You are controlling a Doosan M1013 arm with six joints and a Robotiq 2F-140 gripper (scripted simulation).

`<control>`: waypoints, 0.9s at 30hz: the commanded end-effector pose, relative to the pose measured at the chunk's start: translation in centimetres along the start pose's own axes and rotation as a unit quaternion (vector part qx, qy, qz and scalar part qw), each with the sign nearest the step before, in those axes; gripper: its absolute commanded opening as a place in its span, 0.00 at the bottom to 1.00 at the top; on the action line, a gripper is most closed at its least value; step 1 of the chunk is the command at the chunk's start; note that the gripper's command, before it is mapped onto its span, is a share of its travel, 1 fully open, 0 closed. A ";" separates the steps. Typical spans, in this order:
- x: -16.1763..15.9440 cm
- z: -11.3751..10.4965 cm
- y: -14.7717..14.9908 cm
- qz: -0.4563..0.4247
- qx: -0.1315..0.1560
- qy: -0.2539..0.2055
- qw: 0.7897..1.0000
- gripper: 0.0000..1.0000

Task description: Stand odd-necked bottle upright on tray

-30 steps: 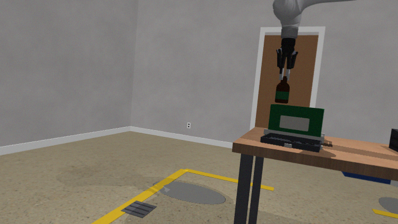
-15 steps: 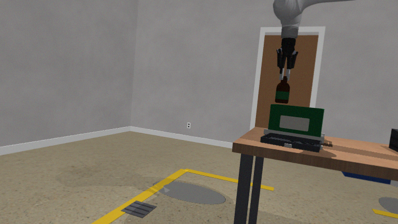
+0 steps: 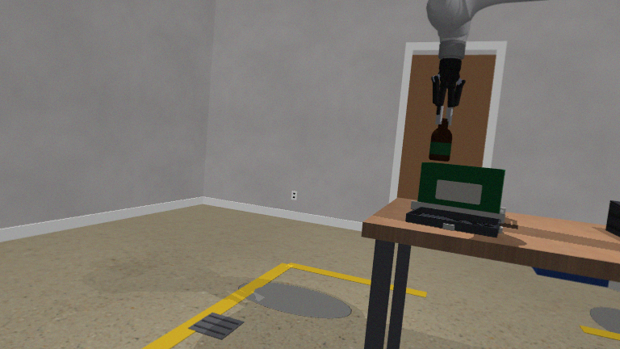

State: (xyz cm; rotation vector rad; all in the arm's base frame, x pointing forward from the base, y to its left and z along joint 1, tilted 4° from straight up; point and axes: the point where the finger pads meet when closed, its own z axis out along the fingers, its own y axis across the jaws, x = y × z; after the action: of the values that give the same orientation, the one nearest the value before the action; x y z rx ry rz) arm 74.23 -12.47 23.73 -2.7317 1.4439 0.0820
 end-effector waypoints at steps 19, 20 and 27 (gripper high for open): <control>-2.3 0.0 -0.9 0.000 0.000 0.000 1.000 0.00; -2.5 0.0 -0.9 0.000 0.000 0.000 1.000 0.00; -3.7 0.0 -1.4 0.000 0.000 0.000 1.000 0.00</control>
State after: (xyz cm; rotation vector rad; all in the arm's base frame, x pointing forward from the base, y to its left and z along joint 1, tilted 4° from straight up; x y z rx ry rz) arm 73.39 -9.05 23.99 -2.7317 1.4438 0.0820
